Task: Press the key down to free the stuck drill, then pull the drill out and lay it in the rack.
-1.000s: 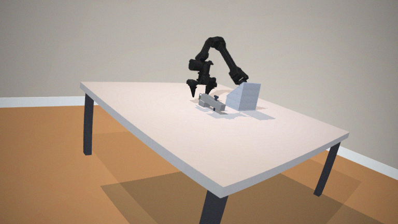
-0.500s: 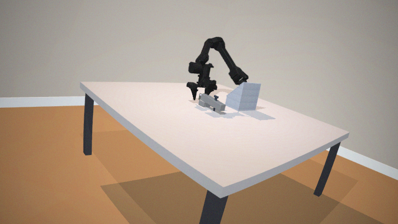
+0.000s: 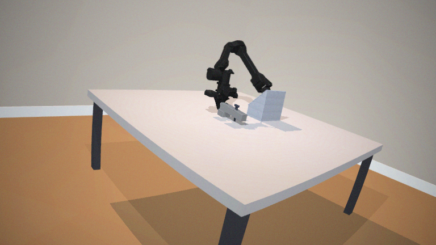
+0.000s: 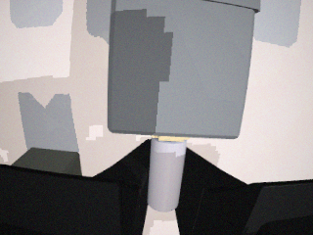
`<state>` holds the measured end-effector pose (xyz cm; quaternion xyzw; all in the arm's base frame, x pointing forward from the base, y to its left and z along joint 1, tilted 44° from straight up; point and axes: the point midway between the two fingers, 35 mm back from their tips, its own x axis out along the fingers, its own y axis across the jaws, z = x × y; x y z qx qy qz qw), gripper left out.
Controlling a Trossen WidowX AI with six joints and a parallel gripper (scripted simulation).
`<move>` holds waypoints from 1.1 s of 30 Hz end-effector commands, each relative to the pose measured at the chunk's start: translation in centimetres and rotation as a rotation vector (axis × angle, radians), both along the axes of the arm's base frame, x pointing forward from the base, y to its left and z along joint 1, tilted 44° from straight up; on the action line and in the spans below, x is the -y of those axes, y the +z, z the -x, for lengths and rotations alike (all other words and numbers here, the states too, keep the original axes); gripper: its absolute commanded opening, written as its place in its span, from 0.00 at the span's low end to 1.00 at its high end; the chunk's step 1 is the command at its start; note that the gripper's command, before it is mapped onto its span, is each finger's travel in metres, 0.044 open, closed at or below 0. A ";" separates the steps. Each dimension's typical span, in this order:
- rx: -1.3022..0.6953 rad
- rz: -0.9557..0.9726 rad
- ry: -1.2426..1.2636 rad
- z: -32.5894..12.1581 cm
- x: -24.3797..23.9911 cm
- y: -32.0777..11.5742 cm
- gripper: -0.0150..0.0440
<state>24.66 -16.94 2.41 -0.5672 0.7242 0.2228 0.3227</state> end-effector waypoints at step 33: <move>-0.005 0.003 0.004 0.6 2.4 3.0 0.25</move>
